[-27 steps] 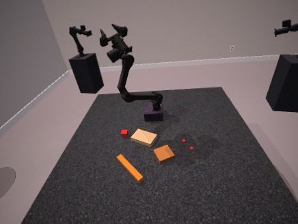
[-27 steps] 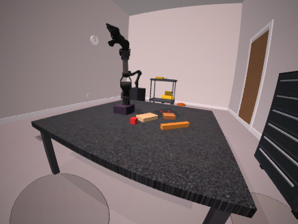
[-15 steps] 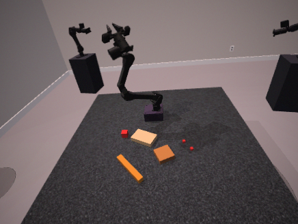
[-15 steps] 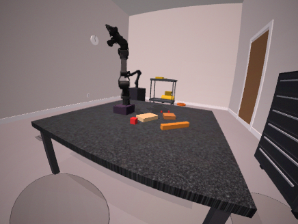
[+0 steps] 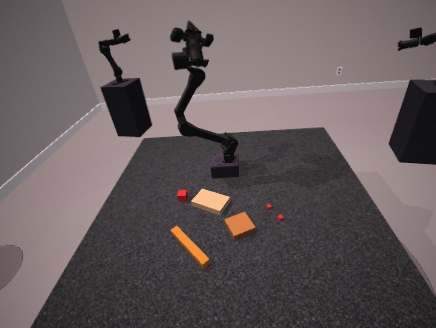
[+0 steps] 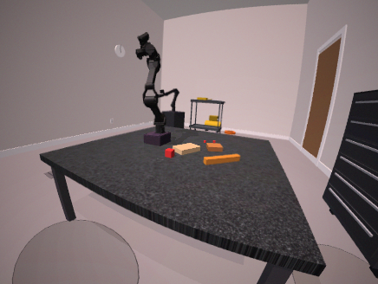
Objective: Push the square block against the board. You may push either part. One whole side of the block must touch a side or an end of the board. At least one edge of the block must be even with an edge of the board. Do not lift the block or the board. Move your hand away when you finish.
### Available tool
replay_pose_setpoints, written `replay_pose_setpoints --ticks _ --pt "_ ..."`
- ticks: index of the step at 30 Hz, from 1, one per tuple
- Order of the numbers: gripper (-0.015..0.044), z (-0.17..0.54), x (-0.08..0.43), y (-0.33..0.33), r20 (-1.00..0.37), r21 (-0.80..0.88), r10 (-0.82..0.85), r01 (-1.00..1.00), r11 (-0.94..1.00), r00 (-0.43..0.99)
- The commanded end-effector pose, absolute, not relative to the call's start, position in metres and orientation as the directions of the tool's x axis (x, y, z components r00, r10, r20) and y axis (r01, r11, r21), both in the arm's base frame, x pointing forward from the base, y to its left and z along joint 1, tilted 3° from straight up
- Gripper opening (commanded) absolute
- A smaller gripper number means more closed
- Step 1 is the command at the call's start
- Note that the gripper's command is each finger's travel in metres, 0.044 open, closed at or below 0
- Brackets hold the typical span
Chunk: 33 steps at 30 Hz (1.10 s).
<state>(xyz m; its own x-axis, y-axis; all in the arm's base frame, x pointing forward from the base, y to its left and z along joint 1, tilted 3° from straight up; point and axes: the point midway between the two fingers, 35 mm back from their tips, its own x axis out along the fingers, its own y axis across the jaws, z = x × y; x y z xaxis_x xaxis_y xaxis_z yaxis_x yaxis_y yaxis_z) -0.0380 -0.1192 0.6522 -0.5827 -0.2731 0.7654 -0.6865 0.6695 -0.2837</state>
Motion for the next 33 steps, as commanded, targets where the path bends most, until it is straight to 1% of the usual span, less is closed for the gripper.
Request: replay_pose_setpoints --ticks 1,5,15,21,25,30,33 --pt "0.0 0.659 -0.059 -0.085 0.771 -0.391 -0.162 -0.659 0.643 -0.616" --pt "0.0 0.662 -0.075 -0.054 0.768 -0.475 -0.064 -0.632 0.612 -0.638" --pt "0.0 0.663 -0.091 0.015 0.768 -0.596 0.157 -0.603 0.53 -0.621" --pt "0.0 0.659 -0.091 0.05 0.76 -0.626 0.267 -0.559 0.543 -0.592" --pt "0.0 0.656 -0.092 0.073 0.744 -0.659 0.333 -0.552 0.511 -0.579" --pt "0.0 0.655 -0.082 0.099 0.74 -0.67 0.427 -0.523 0.526 -0.519" --pt "0.0 0.651 -0.079 0.119 0.722 -0.692 0.482 -0.523 0.498 -0.497"
